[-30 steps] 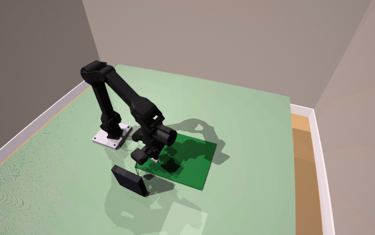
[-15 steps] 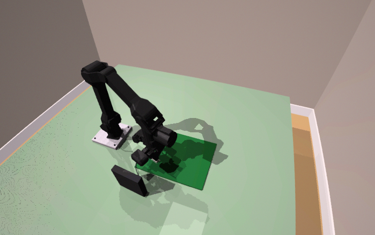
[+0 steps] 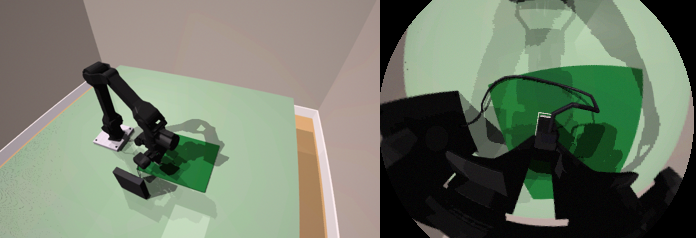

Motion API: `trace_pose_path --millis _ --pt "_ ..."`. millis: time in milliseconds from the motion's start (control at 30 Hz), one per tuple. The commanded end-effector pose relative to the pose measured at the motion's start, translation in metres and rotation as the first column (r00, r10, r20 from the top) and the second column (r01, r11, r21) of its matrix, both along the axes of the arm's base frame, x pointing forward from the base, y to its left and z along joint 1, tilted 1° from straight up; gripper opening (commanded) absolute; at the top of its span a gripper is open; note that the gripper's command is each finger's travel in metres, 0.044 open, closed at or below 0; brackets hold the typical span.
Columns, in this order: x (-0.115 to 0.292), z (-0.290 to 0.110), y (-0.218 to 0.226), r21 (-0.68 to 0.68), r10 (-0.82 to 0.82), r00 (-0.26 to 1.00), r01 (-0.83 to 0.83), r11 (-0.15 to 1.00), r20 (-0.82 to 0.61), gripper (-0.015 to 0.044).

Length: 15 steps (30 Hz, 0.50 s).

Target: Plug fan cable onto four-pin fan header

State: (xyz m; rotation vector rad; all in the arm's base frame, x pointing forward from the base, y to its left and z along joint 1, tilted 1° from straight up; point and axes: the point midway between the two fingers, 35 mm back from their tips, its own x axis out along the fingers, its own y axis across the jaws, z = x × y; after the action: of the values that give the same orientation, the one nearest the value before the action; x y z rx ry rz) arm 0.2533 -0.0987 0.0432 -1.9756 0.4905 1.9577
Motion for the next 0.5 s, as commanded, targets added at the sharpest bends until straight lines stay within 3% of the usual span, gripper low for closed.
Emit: trace_pose_path --millis 0,300,467 --pt "0.0 0.0 0.0 0.0 0.0 1.0 0.0 1.0 0.0 0.0026" --pt "0.0 0.0 0.0 0.0 0.0 1.0 0.0 1.0 0.0 0.026" --pt "0.001 0.02 0.0 0.001 0.001 1.0 -0.001 1.0 -0.001 0.026"
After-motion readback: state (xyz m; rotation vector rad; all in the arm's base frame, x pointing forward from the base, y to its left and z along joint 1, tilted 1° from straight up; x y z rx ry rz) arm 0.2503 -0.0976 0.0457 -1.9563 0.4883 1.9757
